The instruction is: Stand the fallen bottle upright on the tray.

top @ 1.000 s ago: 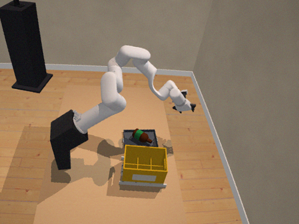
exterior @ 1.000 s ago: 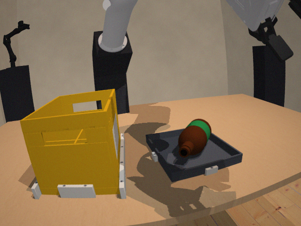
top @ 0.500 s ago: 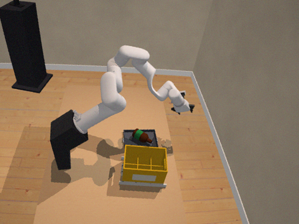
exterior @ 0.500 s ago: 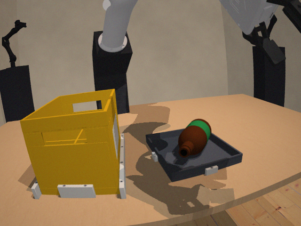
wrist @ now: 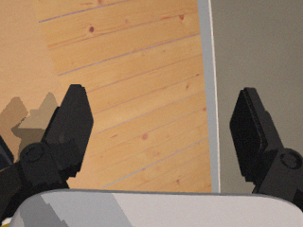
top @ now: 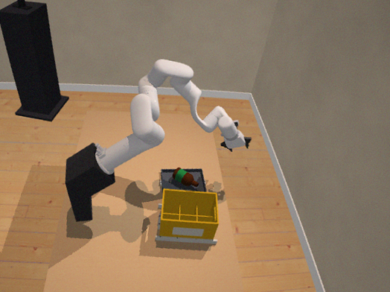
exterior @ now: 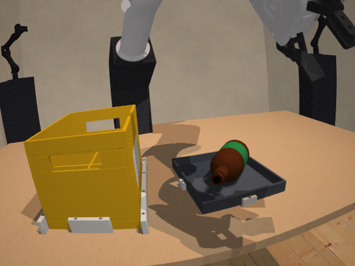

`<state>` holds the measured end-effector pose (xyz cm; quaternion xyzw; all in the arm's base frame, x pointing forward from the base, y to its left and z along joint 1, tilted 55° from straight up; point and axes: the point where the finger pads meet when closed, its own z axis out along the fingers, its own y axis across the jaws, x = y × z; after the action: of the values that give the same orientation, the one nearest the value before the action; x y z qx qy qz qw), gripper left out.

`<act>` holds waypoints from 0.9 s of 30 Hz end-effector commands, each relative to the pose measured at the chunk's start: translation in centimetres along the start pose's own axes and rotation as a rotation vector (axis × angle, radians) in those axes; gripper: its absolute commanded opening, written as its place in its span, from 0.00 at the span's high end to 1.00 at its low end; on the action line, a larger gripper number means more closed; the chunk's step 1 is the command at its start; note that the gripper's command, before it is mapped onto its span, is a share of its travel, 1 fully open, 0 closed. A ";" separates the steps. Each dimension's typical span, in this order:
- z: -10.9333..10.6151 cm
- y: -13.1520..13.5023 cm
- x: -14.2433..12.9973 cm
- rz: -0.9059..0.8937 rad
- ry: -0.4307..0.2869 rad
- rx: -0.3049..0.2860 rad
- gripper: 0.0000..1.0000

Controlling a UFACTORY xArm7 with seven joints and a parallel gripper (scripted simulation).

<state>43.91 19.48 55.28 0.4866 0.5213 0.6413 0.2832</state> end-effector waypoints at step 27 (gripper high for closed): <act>-0.5 -2.8 -1.5 -0.122 -0.042 0.056 0.00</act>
<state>43.72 18.92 52.28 0.4773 0.5587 0.6006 0.3151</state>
